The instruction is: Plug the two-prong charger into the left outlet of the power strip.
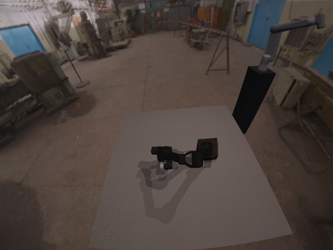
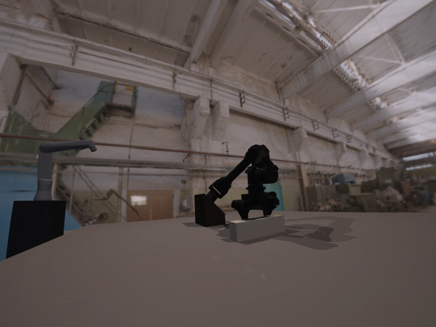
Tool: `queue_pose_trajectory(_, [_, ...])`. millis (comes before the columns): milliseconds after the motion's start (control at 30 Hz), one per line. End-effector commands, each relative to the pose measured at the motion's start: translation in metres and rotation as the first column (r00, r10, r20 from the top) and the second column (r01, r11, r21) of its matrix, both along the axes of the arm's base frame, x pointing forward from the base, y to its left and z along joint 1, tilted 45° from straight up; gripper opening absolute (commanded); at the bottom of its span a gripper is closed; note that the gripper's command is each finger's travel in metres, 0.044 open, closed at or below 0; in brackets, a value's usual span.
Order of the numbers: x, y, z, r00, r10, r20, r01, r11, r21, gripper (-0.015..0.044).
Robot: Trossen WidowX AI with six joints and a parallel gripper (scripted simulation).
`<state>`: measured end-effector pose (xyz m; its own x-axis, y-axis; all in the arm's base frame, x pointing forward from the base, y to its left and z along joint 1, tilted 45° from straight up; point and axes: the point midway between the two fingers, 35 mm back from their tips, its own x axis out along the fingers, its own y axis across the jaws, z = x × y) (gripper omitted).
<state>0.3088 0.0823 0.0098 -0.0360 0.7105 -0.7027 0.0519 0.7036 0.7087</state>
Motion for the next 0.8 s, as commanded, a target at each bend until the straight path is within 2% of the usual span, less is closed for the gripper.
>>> queue_pose_trajectory(0, [-0.0016, 0.0001, 0.0, 1.0, -0.002, 0.003, 0.002, 1.0, 0.001, 0.044])
queue_pose_trajectory(767, [-0.0092, 0.0007, -0.0002, 1.0, -0.004, 0.013, 0.004, 1.0, 0.001, 0.044])
